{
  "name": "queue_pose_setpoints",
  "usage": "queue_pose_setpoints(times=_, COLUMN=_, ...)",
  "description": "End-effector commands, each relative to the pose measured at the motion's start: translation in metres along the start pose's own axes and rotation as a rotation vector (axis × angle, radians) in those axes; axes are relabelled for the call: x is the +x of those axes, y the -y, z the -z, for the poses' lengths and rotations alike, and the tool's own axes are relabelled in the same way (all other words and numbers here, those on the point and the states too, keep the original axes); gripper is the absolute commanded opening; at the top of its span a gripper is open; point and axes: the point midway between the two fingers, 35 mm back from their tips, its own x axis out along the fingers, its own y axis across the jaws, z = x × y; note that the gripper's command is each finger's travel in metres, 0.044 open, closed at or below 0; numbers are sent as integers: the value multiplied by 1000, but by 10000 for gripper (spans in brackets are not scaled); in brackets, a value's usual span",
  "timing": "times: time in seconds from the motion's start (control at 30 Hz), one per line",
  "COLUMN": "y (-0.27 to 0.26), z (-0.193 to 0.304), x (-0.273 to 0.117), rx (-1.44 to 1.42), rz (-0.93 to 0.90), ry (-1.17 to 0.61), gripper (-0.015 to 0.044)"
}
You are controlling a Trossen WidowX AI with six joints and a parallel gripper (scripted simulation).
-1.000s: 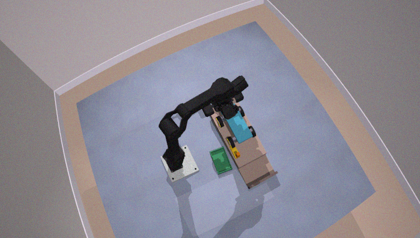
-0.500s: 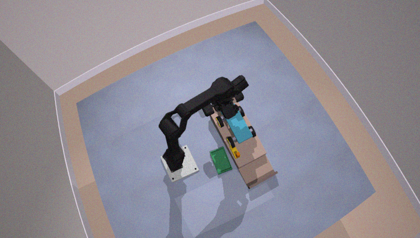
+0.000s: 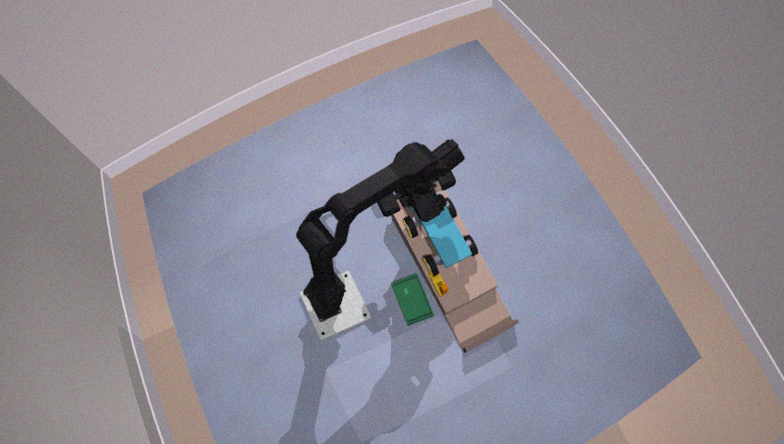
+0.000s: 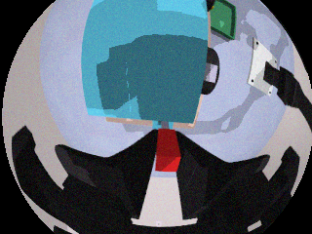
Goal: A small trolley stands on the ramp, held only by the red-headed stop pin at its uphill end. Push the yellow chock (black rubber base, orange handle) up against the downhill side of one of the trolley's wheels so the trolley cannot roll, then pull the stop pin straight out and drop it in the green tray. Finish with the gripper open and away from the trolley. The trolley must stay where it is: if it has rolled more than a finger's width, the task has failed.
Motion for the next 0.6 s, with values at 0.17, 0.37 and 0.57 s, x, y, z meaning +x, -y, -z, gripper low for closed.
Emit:
queue_pose_setpoints(times=0.17, y=0, z=2, x=-7, rx=-8, rz=-8, ry=-4, gripper=0)
queue_pose_setpoints(times=0.37, y=0, z=2, x=-10, rx=-8, rz=-8, ry=-4, gripper=0)
queue_pose_setpoints(times=0.57, y=0, z=2, x=-12, rx=-8, rz=-8, ry=-4, gripper=0)
